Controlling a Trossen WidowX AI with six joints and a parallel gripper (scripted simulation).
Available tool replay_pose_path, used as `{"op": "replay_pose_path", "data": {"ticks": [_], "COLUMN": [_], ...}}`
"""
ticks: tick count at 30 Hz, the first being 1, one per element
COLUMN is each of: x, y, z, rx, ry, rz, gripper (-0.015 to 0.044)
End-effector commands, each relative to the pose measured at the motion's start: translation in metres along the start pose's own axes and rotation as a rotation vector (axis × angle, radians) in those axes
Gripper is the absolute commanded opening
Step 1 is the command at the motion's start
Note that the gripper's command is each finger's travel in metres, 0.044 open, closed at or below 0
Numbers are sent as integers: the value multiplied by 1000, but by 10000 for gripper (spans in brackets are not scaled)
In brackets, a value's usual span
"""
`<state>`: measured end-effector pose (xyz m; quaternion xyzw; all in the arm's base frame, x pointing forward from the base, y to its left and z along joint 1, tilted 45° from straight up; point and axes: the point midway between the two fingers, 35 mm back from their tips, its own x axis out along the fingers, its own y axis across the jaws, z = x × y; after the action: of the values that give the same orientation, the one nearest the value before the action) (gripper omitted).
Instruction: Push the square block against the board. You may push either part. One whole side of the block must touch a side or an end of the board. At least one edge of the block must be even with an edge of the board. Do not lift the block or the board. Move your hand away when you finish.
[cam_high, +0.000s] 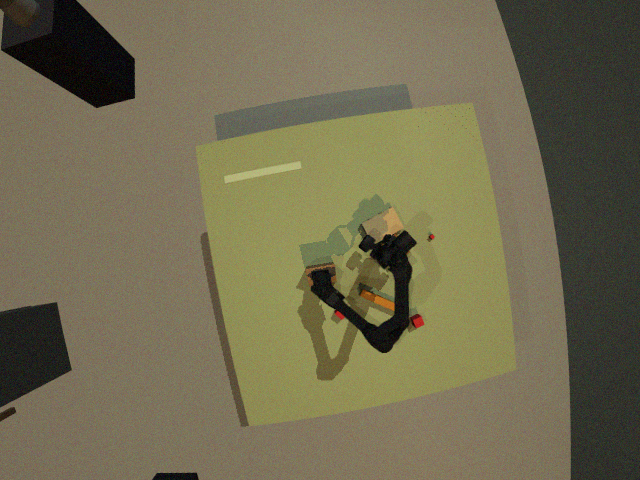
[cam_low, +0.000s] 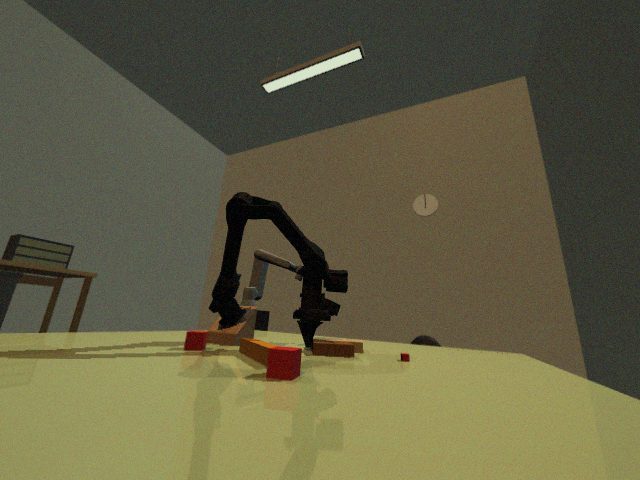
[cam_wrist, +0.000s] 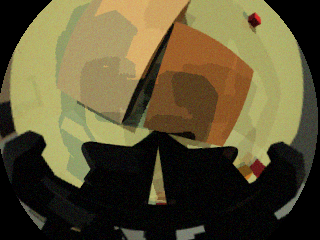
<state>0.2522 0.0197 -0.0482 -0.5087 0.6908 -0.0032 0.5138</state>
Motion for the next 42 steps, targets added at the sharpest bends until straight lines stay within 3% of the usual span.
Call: {"op": "replay_pose_path", "data": {"ticks": [1,37,42], "x": [0,4,-49], "y": [-2,0,-1], "z": [9,-42,-36], "rx": [7,4,5], "ry": [-5,-2,-3], "rz": [1,1,4], "gripper": [0,0,0]}}
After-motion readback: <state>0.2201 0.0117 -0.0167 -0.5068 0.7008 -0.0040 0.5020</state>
